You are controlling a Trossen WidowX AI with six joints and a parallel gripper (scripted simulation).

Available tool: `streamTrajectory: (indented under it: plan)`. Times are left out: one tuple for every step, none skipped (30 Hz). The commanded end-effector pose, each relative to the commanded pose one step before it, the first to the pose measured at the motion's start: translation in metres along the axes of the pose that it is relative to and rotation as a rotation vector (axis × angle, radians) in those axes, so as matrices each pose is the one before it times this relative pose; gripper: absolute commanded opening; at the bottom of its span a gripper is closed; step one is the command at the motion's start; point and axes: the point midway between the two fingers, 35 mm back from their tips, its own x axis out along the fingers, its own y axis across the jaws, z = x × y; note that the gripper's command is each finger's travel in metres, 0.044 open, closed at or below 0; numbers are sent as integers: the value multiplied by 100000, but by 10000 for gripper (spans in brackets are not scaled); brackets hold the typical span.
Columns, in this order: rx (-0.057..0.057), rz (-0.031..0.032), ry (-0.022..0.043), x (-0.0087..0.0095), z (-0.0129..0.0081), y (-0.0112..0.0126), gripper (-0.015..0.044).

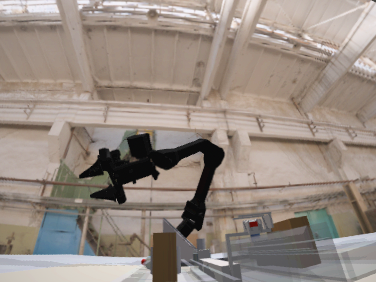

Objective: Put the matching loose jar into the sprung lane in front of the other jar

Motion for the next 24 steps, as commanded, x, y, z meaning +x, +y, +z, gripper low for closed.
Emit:
streamTrajectory:
  plan:
    - [-1743,-437,770,-9,-105,-114,426]
    - [-5202,-1238,2356,-31,-322,-338,440]
    - [-8587,-1807,4069,-63,-567,-539,440]
    - [-10244,-1734,5119,-87,-743,-596,440]
    - [-10093,-1216,5286,-94,-807,-520,440]
    - [-9943,-678,5398,-100,-863,-437,440]
    - [-9793,-126,5450,-106,-910,-347,440]
    - [-9643,433,5441,-112,-947,-251,440]
    - [-9495,991,5371,-117,-973,-151,440]
    - [-9348,1541,5239,-122,-988,-47,440]
    - [-9202,2076,5046,-126,-991,58,440]
    - [-9058,2590,4794,-130,-983,164,440]
    - [-8916,3073,4484,-134,-962,269,440]
    - [-8775,3521,4122,-137,-930,371,440]
    - [-8637,3926,3711,-140,-886,469,440]
    - [-8501,4284,3255,-142,-831,562,440]
    - [-7732,4579,2776,-144,-765,649,440]
    - [-4157,2430,1224,-68,-357,368,440]
    - [-4193,2395,1045,-65,-324,372,440]
    - [-4129,2444,910,-66,-303,389,440]
    - [-3937,2434,764,-65,-286,398,440]
    - [-3937,2483,635,-66,-266,415,440]
    - [-3908,2506,498,-66,-244,428,440]
    - [-3915,2545,363,-67,-222,444,440]
